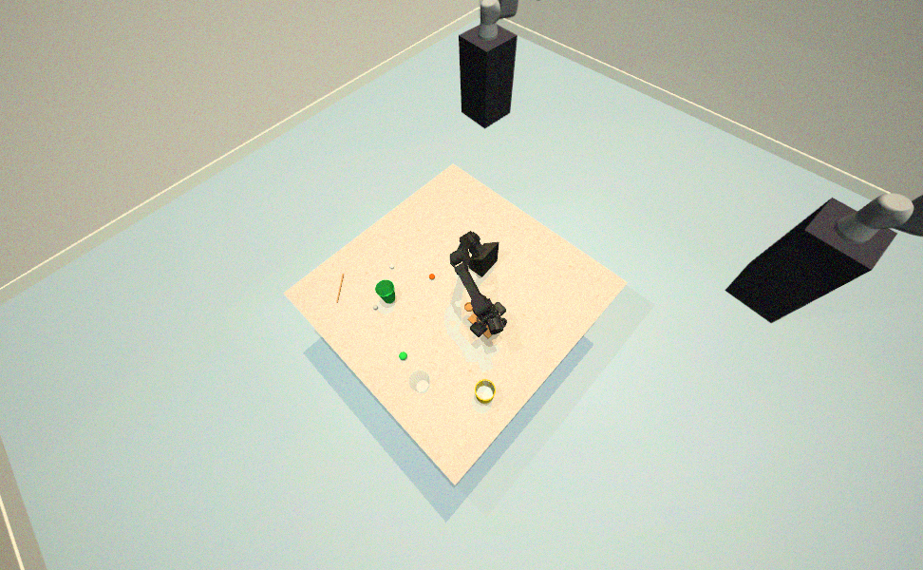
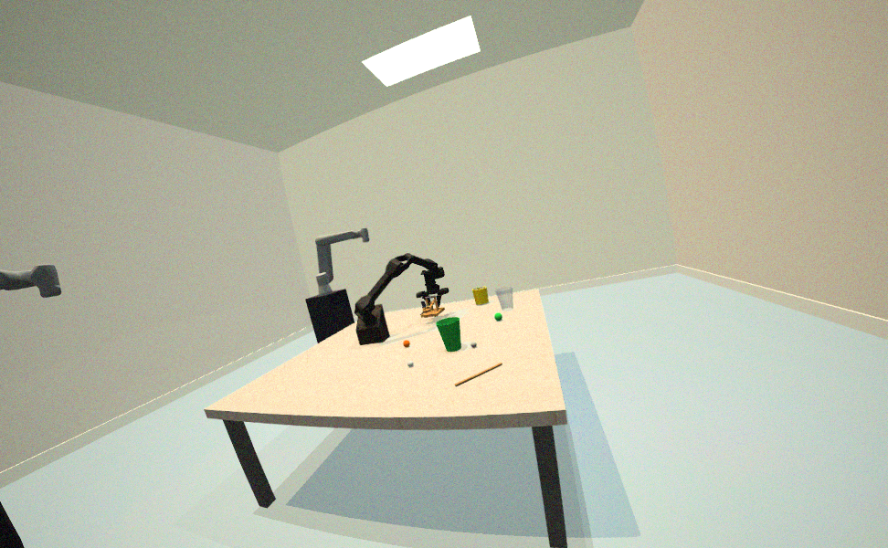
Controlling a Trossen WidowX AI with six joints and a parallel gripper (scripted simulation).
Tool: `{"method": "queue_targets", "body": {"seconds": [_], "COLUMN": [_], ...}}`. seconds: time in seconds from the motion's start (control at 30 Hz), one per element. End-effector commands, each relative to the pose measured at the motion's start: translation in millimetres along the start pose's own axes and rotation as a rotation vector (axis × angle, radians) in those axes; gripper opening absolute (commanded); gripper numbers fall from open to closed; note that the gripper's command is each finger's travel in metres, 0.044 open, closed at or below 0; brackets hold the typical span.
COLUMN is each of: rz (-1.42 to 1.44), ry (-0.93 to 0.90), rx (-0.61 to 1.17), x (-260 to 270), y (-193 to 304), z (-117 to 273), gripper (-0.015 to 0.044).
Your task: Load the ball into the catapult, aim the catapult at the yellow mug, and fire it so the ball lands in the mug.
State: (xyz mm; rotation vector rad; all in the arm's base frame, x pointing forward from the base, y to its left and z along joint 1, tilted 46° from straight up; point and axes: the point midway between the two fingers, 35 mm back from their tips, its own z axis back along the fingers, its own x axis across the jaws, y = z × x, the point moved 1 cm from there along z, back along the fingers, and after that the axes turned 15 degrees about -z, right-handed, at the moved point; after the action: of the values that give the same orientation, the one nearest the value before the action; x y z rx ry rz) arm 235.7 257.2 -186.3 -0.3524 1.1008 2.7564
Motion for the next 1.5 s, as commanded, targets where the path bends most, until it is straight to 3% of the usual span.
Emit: {"method": "queue_targets", "body": {"seconds": [0.0, 1.27, 1.47], "rz": [-0.025, -0.033, -0.033], "ry": [0.007, 0.000, 0.000], "rx": [-0.022, -0.022, -0.022], "x": [-6.2, -8.2, -8.2], "y": [-4.2, -5.7, -5.7], "z": [8.1, -36.9, -36.9], "gripper": [0.0000, 0.0000, 0.0157]}}
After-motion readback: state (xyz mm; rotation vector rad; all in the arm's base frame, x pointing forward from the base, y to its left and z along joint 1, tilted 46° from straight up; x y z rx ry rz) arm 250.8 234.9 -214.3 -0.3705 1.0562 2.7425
